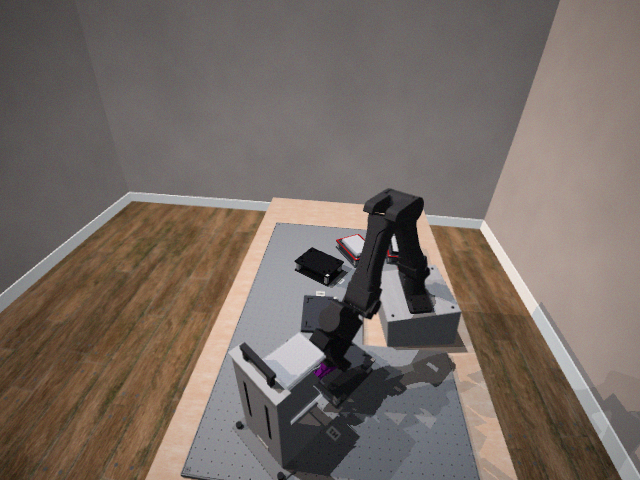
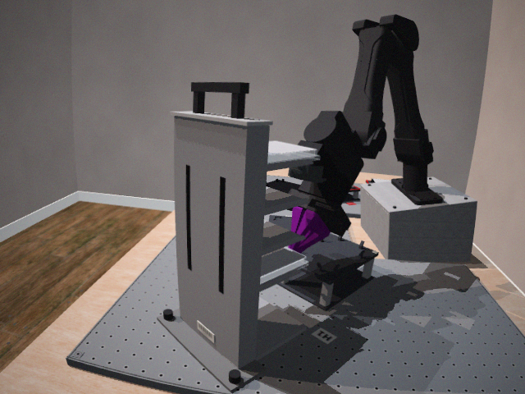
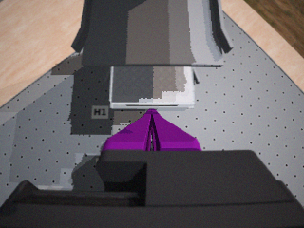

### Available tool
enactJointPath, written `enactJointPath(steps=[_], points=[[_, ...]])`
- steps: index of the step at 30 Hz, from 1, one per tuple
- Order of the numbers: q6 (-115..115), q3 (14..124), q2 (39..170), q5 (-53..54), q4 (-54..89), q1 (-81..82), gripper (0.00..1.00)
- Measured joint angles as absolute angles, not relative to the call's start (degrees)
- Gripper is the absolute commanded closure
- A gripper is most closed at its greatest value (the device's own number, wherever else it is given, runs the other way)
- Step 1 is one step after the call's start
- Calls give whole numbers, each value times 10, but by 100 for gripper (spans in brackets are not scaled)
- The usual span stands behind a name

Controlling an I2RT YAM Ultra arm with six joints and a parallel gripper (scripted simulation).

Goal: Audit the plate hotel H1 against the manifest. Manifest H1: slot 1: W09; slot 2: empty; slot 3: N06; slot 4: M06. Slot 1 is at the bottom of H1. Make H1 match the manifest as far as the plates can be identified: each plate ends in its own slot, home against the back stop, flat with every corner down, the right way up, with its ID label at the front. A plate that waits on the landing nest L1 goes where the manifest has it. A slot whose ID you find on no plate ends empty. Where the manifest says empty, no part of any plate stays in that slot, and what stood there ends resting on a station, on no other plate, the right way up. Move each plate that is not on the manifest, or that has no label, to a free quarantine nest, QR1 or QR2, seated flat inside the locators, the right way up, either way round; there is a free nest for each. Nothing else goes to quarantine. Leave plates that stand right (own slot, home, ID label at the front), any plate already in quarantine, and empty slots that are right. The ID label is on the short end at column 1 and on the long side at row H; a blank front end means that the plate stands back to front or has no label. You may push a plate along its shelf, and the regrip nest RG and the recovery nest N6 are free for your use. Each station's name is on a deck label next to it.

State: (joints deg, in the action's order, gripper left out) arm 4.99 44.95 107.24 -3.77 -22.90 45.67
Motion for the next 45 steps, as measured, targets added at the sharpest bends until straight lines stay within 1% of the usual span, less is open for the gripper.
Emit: enactJointPath(steps=[37,45], points=[[50,457,1074,-38,-216,456,100],[50,436,1070,-38,-231,457,100]])
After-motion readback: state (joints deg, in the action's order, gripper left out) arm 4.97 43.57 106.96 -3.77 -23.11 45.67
